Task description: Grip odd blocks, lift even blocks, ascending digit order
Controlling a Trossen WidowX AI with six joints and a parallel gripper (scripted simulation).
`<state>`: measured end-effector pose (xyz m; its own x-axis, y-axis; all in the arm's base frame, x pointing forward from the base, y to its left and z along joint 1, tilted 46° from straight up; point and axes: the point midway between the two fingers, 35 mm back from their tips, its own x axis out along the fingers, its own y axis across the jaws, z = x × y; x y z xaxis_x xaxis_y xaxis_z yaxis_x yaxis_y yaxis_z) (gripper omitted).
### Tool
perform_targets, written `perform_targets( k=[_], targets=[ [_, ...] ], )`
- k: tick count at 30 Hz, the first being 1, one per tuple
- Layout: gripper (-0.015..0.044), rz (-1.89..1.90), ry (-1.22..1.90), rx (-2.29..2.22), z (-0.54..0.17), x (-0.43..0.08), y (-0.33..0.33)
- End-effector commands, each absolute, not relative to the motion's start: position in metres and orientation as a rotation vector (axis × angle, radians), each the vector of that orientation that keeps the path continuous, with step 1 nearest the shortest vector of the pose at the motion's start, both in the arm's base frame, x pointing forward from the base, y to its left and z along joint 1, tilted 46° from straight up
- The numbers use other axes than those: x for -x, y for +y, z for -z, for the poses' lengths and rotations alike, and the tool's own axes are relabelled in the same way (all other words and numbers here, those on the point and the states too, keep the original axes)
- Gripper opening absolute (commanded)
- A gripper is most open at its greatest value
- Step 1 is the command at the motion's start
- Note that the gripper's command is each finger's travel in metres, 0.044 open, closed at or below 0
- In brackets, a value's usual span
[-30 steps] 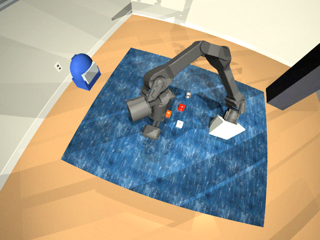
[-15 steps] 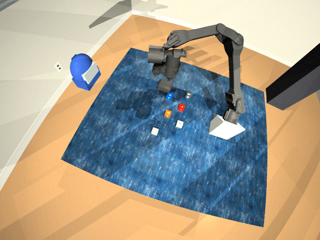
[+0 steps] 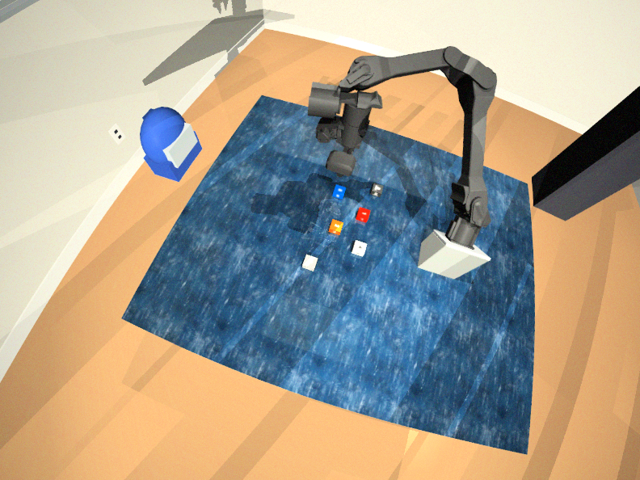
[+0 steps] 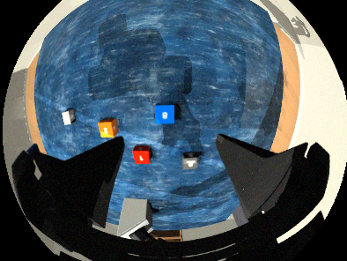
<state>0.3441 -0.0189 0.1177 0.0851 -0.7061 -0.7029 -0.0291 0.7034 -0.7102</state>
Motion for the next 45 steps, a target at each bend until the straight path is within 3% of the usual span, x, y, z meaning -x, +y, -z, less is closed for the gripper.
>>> perform_targets(
  k=[1, 10, 17, 25, 34, 39, 45],
  targets=[
    [0.04, 0.562, 1.414, 0.665, -0.118, -0.343, -0.02],
    [0.04, 0.557, 1.41, 0.661, -0.111, -0.347, -0.01],
    [0.04, 0.528, 1.392, 0.636, -0.033, -0.363, 0.081],
    [0.04, 0.551, 1.415, 0.652, 0.059, -0.336, 0.159],
    [0.04, 0.552, 1.415, 0.652, 0.063, -0.336, 0.158],
    [0.04, 0.555, 1.413, 0.655, 0.116, -0.343, 0.105],
    [0.04, 0.555, 1.413, 0.655, 0.118, -0.343, 0.103]
  ],
)
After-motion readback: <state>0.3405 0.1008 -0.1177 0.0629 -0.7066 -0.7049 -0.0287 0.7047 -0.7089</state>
